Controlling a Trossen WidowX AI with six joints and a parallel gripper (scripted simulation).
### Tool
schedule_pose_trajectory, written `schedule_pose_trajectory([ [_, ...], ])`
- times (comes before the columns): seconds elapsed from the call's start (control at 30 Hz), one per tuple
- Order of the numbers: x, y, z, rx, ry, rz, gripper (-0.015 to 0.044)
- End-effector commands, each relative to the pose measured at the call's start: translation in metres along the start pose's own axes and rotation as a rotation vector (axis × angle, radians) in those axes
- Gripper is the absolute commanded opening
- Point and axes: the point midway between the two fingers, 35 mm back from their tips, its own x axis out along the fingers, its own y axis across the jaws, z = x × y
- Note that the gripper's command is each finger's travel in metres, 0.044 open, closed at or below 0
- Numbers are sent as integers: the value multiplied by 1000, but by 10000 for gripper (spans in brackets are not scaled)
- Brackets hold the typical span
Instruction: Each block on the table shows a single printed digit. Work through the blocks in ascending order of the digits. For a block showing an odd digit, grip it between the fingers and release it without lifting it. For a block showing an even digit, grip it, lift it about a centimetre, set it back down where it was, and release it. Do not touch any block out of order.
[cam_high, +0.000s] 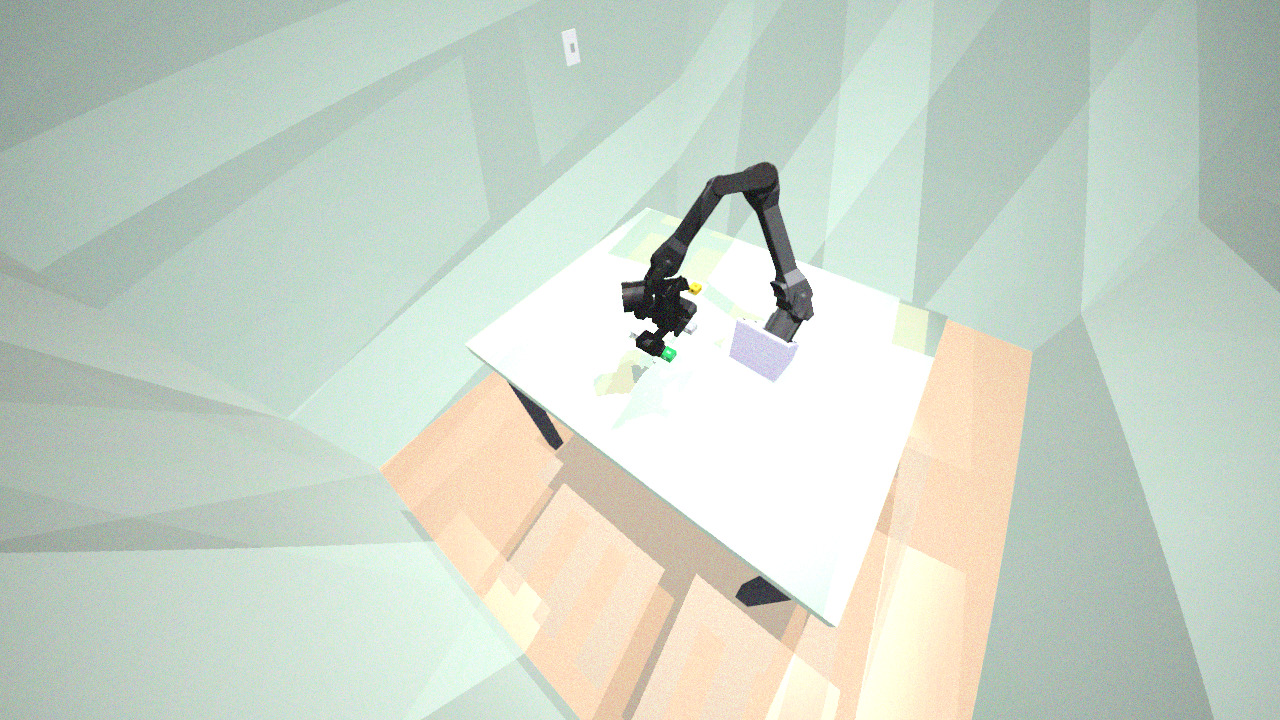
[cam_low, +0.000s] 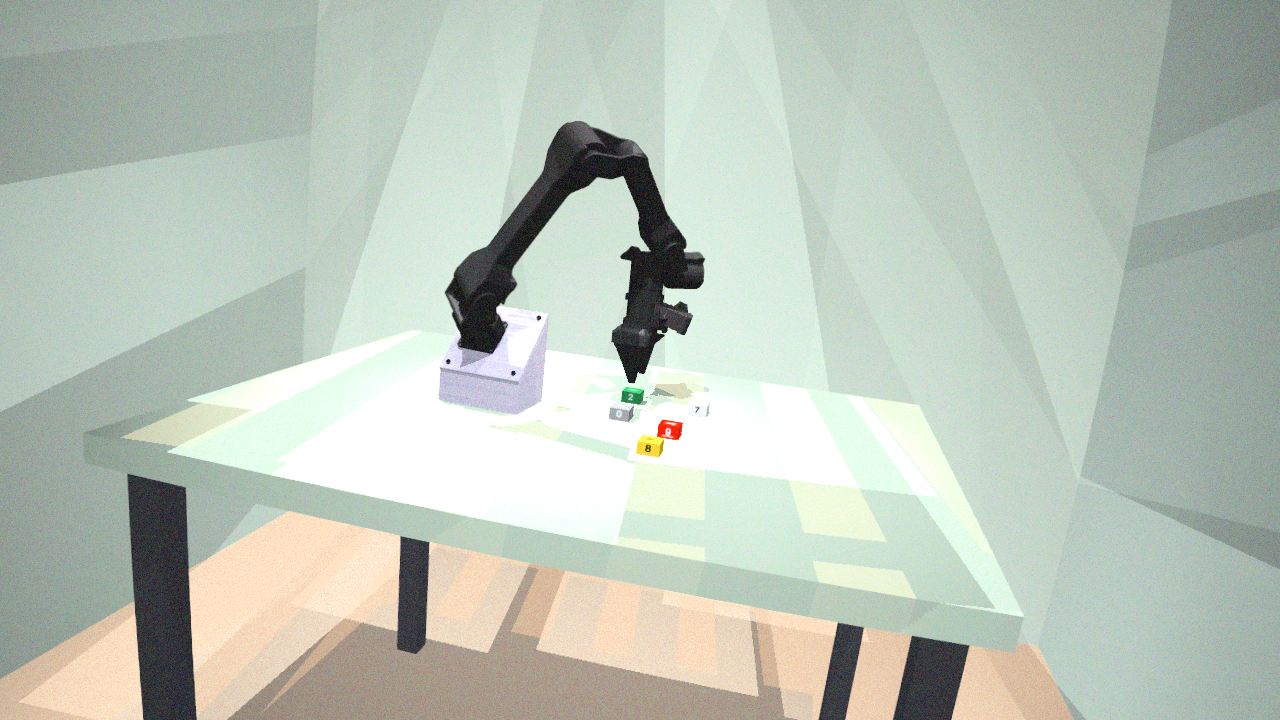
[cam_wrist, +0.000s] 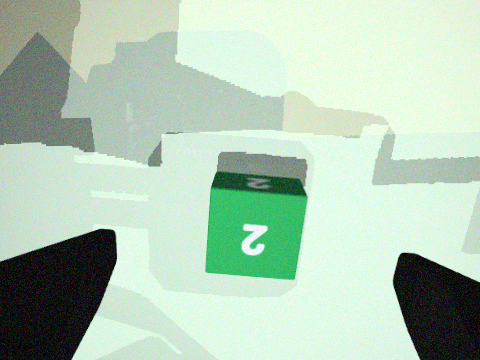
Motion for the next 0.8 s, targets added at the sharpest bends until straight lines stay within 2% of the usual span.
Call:
schedule_pose_trajectory([
  [0.0, -17, 1, 1, 5, 7, 4, 348],
  [0.13, -82, 0, 0, 4, 8, 6, 242],
  [0.3, -86, 0, 0, 4, 8, 5, 120],
  [0.67, -86, 0, 0, 4, 8, 5, 120],
  [0.77, -87, -1, 20, 4, 7, 8, 120],
])
